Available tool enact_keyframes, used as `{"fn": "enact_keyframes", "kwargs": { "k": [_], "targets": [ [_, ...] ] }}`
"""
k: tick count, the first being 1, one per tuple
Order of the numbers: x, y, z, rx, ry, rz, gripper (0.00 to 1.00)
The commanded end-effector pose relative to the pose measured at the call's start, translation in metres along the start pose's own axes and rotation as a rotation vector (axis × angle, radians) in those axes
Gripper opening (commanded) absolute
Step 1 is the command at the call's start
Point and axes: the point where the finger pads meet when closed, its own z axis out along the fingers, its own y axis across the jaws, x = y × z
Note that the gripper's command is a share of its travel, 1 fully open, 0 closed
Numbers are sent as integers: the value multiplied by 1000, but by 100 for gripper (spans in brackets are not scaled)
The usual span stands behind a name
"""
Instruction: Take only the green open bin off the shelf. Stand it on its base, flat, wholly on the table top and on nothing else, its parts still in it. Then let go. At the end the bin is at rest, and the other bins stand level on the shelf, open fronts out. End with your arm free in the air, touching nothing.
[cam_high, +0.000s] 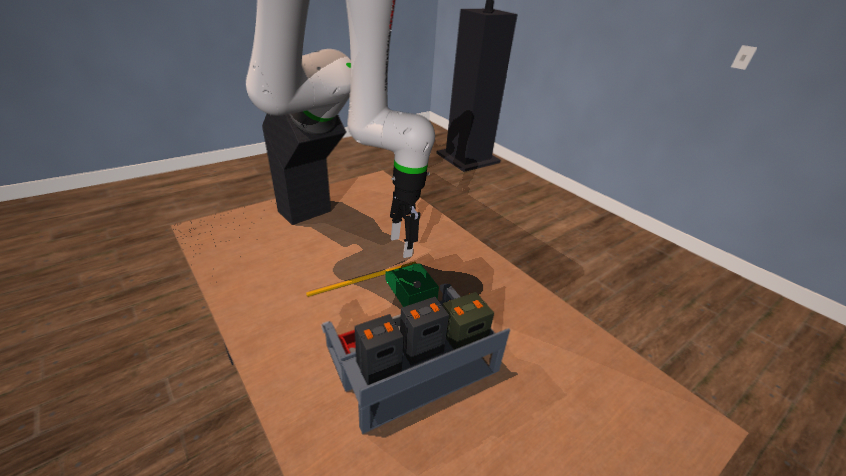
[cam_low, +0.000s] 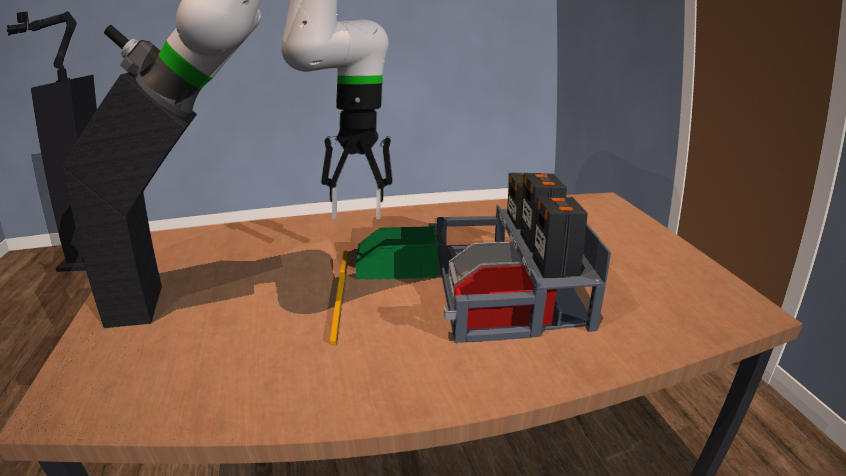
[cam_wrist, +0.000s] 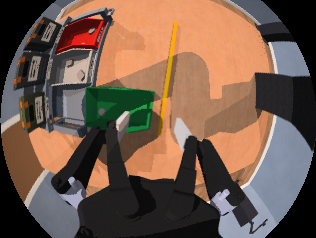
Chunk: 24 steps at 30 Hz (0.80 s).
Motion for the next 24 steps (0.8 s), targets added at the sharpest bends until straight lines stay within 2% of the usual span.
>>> {"fn": "enact_keyframes", "kwargs": {
  "k": [1, 14, 15, 19, 24],
  "targets": [
    [0, 0, 1, 36, -38, 0, 57],
    [0, 0, 1, 46, -48, 0, 57],
    [0, 0, 0, 9, -9, 0, 57],
    [0, 0, 1, 46, -48, 0, 57],
    [0, 0, 1, 46, -48, 0, 57]
  ]
}}
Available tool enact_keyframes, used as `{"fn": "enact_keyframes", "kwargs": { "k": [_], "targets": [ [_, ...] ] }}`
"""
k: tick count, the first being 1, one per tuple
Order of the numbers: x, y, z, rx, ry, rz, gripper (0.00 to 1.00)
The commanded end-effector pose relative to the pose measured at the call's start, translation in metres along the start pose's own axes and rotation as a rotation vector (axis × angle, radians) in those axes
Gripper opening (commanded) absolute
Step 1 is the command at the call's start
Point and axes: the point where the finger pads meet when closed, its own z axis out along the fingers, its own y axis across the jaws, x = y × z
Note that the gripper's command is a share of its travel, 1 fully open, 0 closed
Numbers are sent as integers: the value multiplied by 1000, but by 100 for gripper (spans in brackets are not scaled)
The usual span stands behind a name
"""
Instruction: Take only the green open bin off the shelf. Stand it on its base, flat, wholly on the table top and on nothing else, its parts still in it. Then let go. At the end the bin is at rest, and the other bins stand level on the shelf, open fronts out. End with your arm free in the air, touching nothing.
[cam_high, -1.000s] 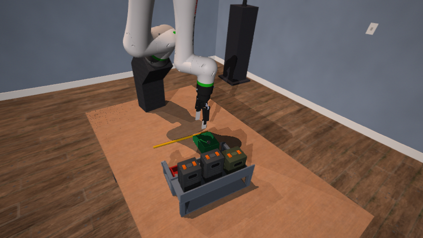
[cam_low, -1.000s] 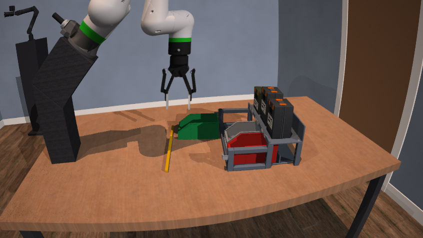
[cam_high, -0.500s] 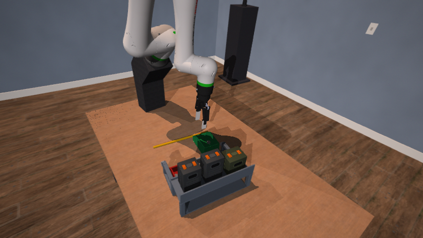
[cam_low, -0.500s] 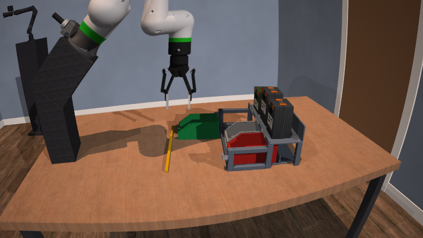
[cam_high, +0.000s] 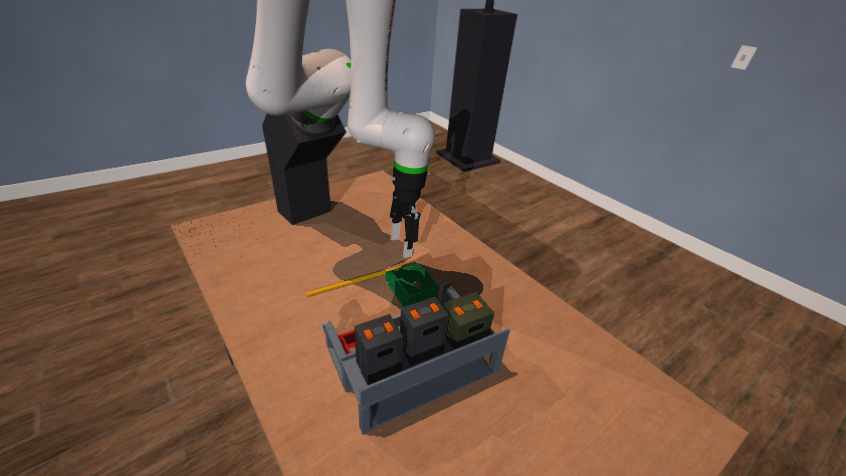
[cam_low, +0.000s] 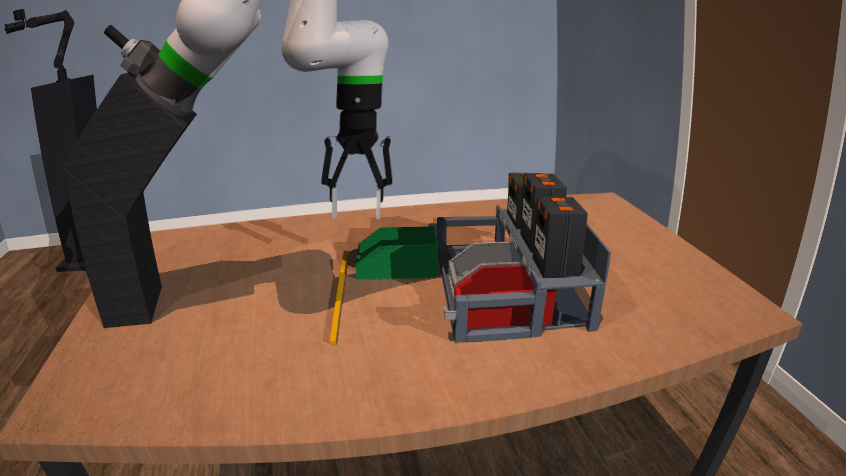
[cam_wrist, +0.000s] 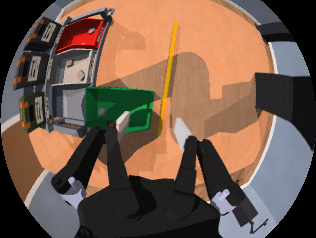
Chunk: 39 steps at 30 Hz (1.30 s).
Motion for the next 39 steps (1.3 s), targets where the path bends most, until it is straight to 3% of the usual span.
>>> {"fn": "enact_keyframes", "kwargs": {
  "k": [1, 7, 8, 12, 24, 25, 29, 39],
  "targets": [
    [0, 0, 1, 46, -48, 0, 57],
    [0, 0, 1, 46, -48, 0, 57],
    [0, 0, 0, 9, -10, 0, 57],
    [0, 0, 1, 46, -48, 0, 57],
    [0, 0, 1, 46, -48, 0, 57],
    [0, 0, 0, 9, -10, 0, 57],
    [0, 0, 1, 46, -48, 0, 57],
    [0, 0, 1, 46, -48, 0, 57]
  ]
}}
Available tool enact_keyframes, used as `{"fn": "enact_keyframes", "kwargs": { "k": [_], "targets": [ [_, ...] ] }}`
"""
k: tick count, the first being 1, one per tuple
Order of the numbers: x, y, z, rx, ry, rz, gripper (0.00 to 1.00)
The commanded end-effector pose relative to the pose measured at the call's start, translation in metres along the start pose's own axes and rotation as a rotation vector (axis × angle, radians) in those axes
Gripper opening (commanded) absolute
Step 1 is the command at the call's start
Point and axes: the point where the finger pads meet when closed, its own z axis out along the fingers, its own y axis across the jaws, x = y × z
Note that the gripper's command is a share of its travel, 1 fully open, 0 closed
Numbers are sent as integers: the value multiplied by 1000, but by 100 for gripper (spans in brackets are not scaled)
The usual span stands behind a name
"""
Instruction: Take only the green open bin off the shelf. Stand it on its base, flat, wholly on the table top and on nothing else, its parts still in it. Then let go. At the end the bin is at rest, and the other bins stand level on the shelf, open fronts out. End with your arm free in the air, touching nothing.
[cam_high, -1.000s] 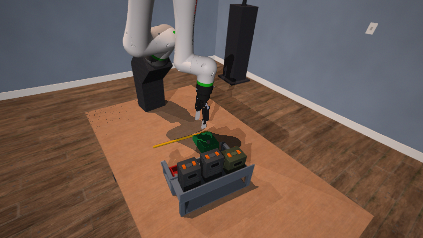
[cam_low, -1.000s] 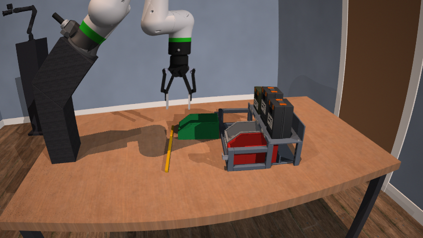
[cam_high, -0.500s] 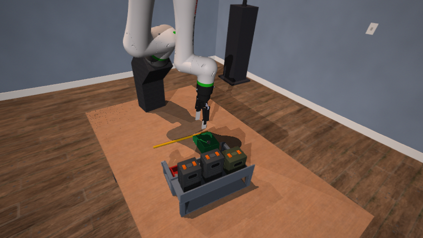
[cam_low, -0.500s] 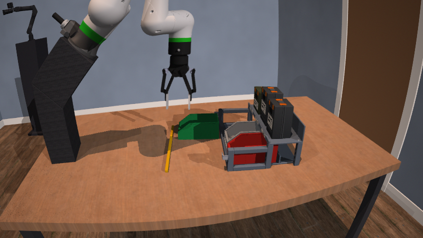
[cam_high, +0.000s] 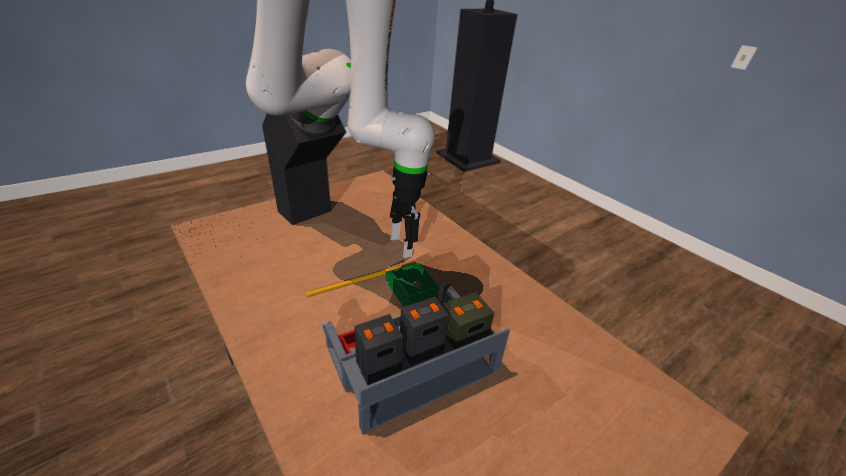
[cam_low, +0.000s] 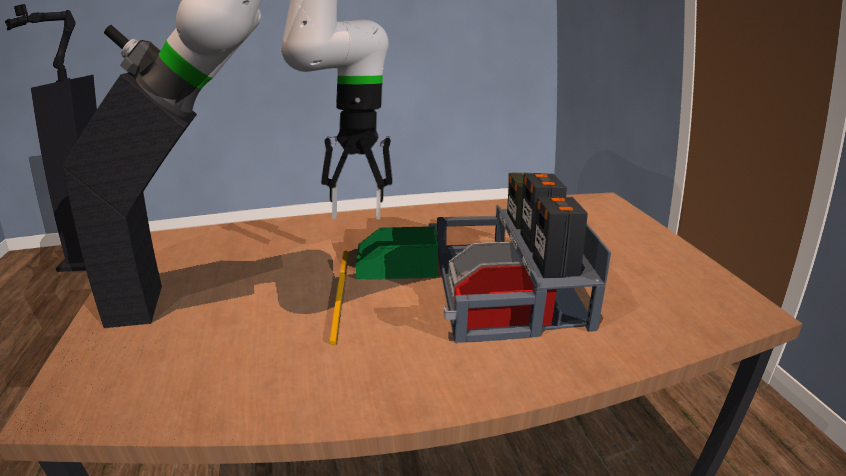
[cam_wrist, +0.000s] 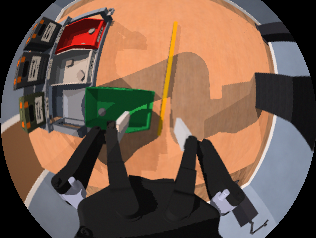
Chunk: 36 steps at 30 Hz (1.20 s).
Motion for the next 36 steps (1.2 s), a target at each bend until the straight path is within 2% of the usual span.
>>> {"fn": "enact_keyframes", "kwargs": {
  "k": [1, 2, 3, 7, 19, 20, 24, 36],
  "targets": [
    [0, 0, 1, 46, -48, 0, 57],
    [0, 0, 1, 46, -48, 0, 57],
    [0, 0, 0, 9, -10, 0, 57],
    [0, 0, 1, 46, -48, 0, 57],
    [0, 0, 1, 46, -48, 0, 57],
    [0, 0, 0, 9, -10, 0, 57],
    [0, 0, 1, 46, -48, 0, 57],
    [0, 0, 1, 46, -48, 0, 57]
  ]
}}
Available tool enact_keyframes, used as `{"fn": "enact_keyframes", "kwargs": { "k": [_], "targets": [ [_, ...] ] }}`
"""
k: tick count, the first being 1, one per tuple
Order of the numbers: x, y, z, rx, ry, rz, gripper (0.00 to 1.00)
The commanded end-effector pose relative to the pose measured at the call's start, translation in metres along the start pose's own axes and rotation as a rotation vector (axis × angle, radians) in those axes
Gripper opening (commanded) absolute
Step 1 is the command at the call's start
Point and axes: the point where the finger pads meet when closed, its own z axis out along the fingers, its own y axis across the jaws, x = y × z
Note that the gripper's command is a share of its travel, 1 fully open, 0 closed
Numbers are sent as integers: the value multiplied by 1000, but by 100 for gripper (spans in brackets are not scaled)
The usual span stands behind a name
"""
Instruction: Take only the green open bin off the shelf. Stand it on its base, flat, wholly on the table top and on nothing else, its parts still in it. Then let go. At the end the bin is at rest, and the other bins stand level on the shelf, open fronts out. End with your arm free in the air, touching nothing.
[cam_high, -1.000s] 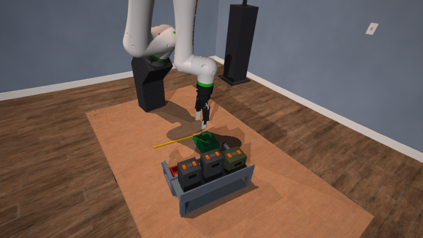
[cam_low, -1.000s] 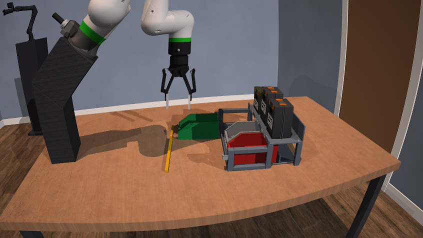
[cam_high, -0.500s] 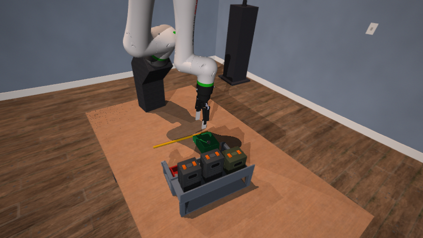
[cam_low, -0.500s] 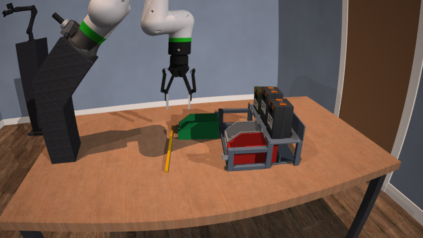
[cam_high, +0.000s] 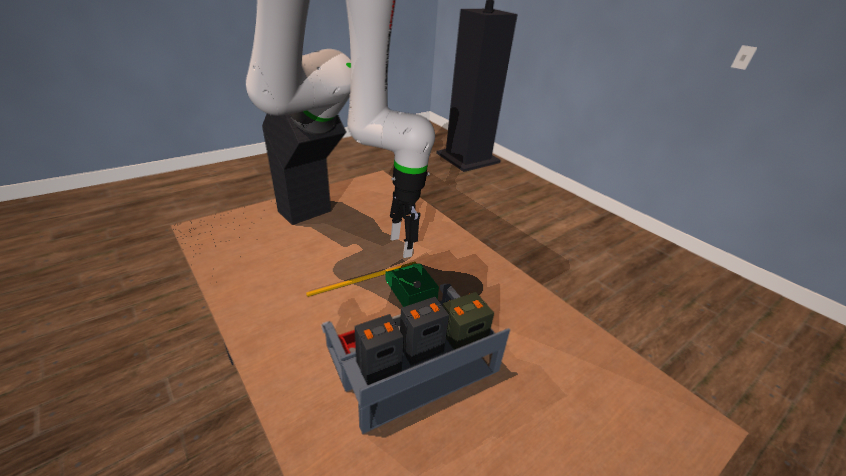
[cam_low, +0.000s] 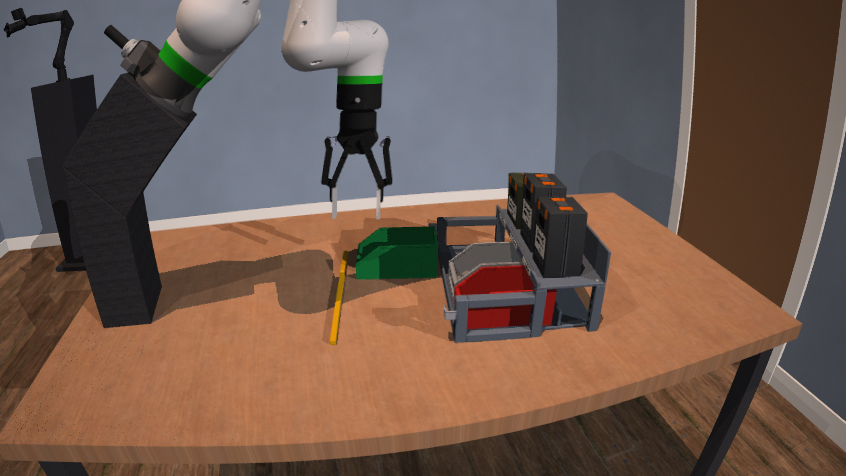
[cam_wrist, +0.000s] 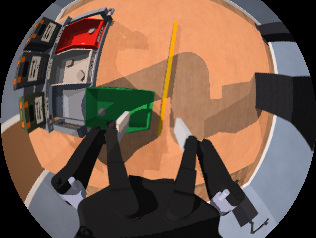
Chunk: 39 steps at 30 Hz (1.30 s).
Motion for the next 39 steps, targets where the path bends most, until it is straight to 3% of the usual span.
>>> {"fn": "enact_keyframes", "kwargs": {
  "k": [1, 5, 17, 18, 22, 34, 35, 39],
  "targets": [
    [0, 0, 0, 9, -10, 0, 57],
    [0, 0, 1, 46, -48, 0, 57],
    [0, 0, 1, 46, -48, 0, 57],
    [0, 0, 0, 9, -10, 0, 57],
    [0, 0, 1, 46, -48, 0, 57],
    [0, 0, 1, 46, -48, 0, 57],
    [0, 0, 0, 9, -10, 0, 57],
    [0, 0, 1, 46, -48, 0, 57]
  ]
}}
